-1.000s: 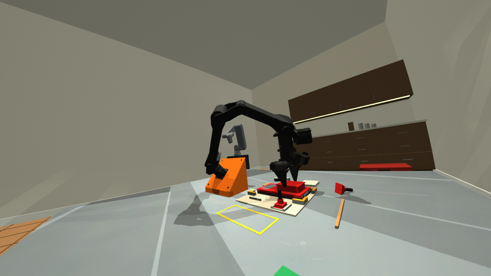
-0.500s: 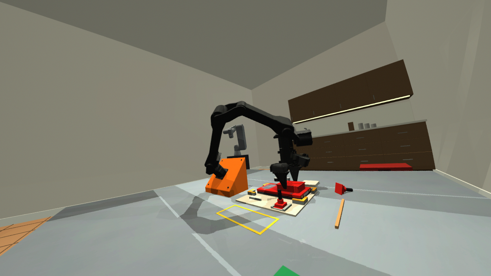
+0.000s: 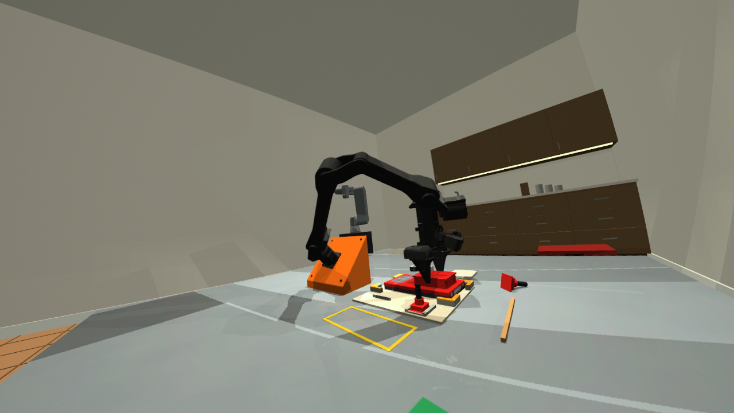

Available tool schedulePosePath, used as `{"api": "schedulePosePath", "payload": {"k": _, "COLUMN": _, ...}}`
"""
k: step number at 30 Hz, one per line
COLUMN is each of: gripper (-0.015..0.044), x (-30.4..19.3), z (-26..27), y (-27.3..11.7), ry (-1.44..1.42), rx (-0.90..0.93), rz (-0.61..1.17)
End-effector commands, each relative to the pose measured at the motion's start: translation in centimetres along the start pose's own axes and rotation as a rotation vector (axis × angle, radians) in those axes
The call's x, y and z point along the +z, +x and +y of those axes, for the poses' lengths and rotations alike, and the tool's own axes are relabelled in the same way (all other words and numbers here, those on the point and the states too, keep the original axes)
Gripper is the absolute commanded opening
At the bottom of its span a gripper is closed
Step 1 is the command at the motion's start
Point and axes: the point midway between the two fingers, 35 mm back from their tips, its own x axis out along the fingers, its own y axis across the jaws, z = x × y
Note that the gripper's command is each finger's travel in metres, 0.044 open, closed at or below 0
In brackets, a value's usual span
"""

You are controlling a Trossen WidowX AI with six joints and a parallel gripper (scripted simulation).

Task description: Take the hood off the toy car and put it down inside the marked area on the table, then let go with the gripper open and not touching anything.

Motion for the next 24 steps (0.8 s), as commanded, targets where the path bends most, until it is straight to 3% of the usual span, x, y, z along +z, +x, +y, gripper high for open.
{"api": "schedulePosePath", "payload": {"k": 1, "gripper": 0.0328, "x": 0.01, "z": -0.01, "y": -0.02, "ry": 0.0, "rx": 0.0, "rz": 0.0}}
{"api": "schedulePosePath", "payload": {"k": 6, "gripper": 0.0295, "x": 0.01, "z": -0.01, "y": -0.02, "ry": 0.0, "rx": 0.0, "rz": 0.0}}
{"api": "schedulePosePath", "payload": {"k": 17, "gripper": 0.0006, "x": 0.02, "z": 0.02, "y": -0.56, "ry": 0.0, "rx": 0.0, "rz": 0.0}}
{"api": "schedulePosePath", "payload": {"k": 24, "gripper": 0.0, "x": 0.02, "z": 0.03, "y": -1.02, "ry": 0.0, "rx": 0.0, "rz": 0.0}}
